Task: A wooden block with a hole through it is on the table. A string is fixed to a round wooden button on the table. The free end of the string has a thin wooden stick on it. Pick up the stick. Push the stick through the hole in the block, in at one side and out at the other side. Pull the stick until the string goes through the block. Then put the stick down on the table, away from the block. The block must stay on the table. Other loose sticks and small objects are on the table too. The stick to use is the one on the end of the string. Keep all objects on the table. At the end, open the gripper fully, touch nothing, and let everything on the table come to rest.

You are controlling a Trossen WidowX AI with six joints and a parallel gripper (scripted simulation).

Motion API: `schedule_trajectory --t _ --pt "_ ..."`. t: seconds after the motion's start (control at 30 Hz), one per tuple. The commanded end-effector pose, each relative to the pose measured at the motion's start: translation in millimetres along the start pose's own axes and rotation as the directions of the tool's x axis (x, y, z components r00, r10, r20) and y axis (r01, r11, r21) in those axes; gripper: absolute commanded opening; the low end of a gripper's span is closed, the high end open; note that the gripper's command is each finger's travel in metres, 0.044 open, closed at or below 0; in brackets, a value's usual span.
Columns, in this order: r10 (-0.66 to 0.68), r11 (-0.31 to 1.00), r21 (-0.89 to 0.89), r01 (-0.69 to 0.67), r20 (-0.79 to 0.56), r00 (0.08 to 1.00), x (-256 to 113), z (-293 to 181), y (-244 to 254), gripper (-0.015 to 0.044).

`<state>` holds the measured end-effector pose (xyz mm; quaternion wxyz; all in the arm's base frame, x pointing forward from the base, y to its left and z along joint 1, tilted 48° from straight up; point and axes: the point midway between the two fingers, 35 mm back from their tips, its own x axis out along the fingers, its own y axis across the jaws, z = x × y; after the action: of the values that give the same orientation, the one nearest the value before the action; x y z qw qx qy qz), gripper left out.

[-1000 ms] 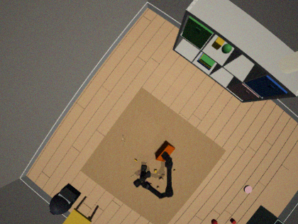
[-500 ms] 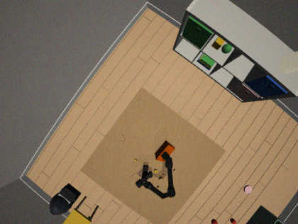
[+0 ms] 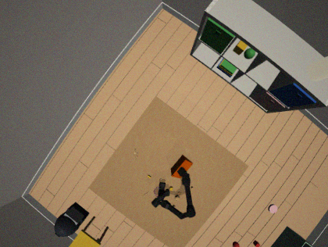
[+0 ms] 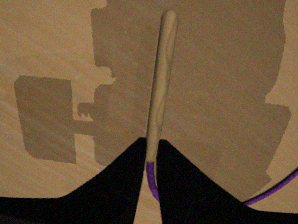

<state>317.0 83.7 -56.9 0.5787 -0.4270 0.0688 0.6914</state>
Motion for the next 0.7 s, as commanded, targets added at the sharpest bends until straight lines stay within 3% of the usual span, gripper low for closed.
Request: schedule_trajectory --t 0.0,0.67 --pt "0.003 1.0 0.002 -0.003 0.006 1.0 1.9 7.1 1.6 0.0" --pt "0.002 1.0 0.003 -0.002 0.008 1.0 3.2 23.8 5.3 0.0"
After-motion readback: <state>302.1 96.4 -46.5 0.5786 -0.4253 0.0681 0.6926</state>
